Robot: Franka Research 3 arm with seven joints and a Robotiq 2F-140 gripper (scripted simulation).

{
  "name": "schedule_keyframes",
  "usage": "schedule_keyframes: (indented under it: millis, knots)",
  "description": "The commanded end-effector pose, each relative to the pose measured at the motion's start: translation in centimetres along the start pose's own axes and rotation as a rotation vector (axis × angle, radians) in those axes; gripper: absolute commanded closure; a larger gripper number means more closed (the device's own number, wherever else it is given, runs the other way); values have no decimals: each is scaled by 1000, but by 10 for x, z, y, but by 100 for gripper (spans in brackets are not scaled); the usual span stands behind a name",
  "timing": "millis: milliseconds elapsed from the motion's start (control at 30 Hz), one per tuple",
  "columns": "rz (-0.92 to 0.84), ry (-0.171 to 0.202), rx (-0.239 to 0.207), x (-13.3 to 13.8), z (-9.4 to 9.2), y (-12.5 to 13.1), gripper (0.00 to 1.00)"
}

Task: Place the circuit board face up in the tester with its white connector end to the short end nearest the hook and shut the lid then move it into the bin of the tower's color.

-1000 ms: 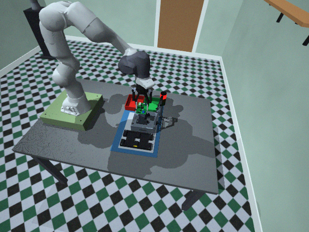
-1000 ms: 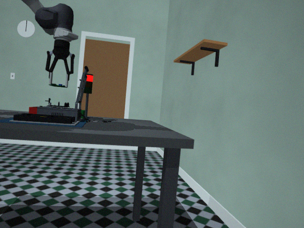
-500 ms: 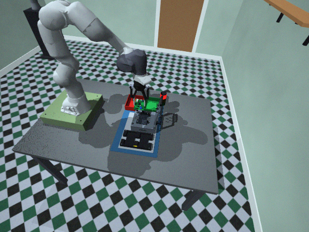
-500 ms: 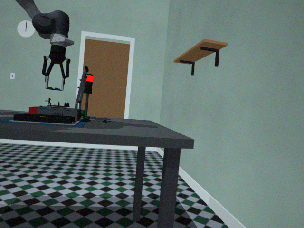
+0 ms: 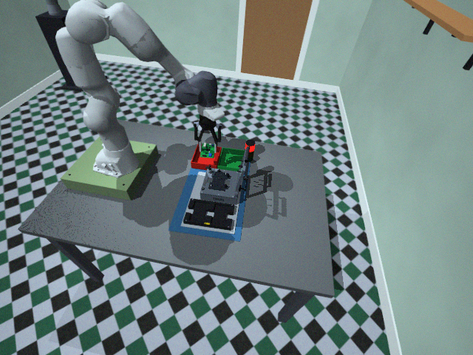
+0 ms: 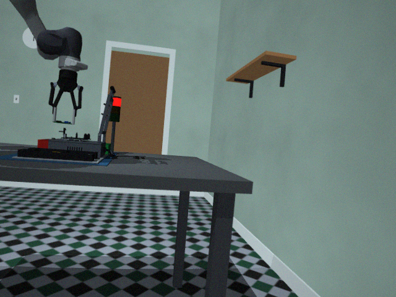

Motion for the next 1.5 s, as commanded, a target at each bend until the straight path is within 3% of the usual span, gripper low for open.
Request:
schedule_keyframes:
  millis: [0,200,433,1467]
  knots:
    - [89,-14,-8,8,5,21,54]
    - [89,-14,-8,21,11,42,54]
    - [89,-14,-8,25,13,48,54]
    - [89,-14,-8,26,16,49,54]
Point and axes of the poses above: the point where the finger pads meet when closed, its own z axis out along the fingers, its own x axis across the jaws, y = z × x, the point moved 2 cm from there along -z, back along the fingers, and after that the axes turned 10 degrees about z, right-handed, at the moved point
